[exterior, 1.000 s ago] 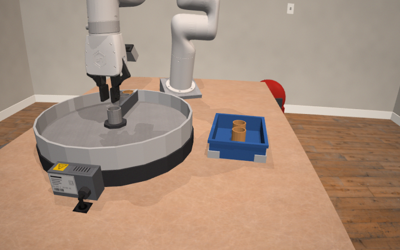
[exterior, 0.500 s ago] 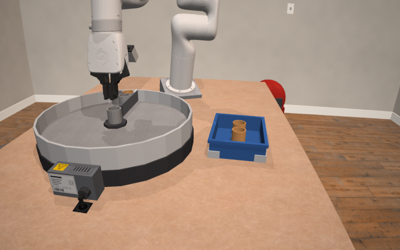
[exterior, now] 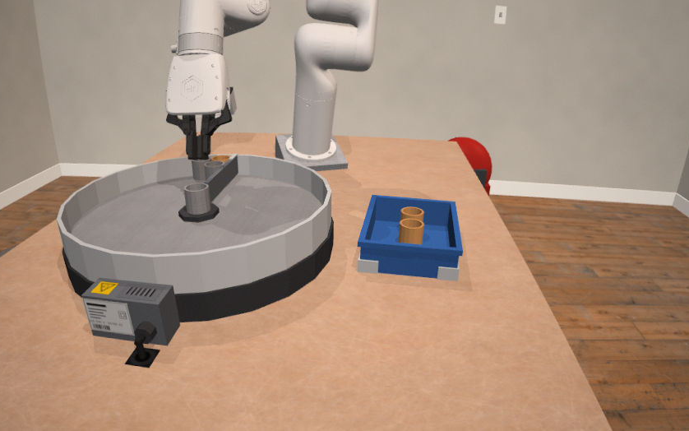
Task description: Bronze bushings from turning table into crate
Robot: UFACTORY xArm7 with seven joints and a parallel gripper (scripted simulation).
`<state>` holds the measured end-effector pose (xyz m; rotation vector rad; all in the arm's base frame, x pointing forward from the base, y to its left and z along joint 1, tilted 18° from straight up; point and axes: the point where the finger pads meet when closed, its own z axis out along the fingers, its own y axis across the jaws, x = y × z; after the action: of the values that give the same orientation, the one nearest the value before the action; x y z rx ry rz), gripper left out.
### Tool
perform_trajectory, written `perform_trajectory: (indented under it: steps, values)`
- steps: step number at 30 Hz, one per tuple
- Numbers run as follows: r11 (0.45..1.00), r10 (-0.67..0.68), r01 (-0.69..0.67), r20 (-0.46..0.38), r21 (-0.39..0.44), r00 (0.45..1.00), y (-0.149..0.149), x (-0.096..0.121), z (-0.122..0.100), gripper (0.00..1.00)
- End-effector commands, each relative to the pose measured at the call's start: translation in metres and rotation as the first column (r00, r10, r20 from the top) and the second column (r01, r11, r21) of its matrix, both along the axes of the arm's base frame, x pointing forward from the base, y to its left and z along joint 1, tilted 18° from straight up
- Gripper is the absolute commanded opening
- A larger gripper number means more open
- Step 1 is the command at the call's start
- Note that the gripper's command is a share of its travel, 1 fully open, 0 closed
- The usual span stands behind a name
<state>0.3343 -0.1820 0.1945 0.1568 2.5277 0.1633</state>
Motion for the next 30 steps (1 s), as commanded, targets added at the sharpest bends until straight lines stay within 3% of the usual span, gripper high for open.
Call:
perform_trajectory:
  steps: [1, 16, 30]
  values:
    - [0.999, 0.048, -0.044, 0.156, -0.033, 0.987, -0.005, -0.027, -0.003, 0.10]
    - [0.989, 0.138, -0.110, 0.357, -0.096, 0.924, -0.011, -0.074, -0.016, 0.10]
    - [0.987, 0.150, -0.118, 0.383, -0.107, 0.912, -0.011, -0.079, -0.017, 0.10]
